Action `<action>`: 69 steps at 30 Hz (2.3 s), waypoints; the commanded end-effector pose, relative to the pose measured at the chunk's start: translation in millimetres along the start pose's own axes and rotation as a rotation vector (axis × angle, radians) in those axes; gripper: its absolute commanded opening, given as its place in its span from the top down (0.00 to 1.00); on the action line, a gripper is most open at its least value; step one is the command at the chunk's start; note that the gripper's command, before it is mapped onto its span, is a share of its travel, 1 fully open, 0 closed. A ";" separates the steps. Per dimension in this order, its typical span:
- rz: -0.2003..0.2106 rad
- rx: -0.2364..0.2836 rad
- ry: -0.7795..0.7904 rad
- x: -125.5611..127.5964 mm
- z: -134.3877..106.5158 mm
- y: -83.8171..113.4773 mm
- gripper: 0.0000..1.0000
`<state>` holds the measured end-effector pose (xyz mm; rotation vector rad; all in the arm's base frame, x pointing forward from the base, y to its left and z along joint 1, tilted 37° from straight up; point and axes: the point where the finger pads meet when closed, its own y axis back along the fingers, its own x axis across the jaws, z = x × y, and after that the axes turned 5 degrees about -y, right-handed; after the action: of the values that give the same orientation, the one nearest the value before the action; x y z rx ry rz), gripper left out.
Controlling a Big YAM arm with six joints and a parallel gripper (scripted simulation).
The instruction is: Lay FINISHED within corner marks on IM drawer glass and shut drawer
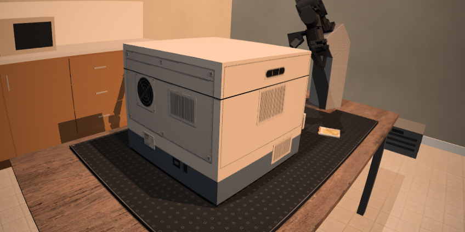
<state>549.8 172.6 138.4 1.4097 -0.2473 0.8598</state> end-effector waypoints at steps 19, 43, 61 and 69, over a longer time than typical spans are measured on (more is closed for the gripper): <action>-0.008 -0.015 0.031 -2.9 11.8 7.4 0.00; -0.070 -0.120 0.357 -73.5 74.2 -9.9 0.00; -0.173 -0.164 0.613 -142.0 114.4 -12.0 0.00; -0.237 -0.169 0.737 -171.5 126.4 -12.5 0.00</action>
<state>483.1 2.4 43.9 0.9251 0.3430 1.0358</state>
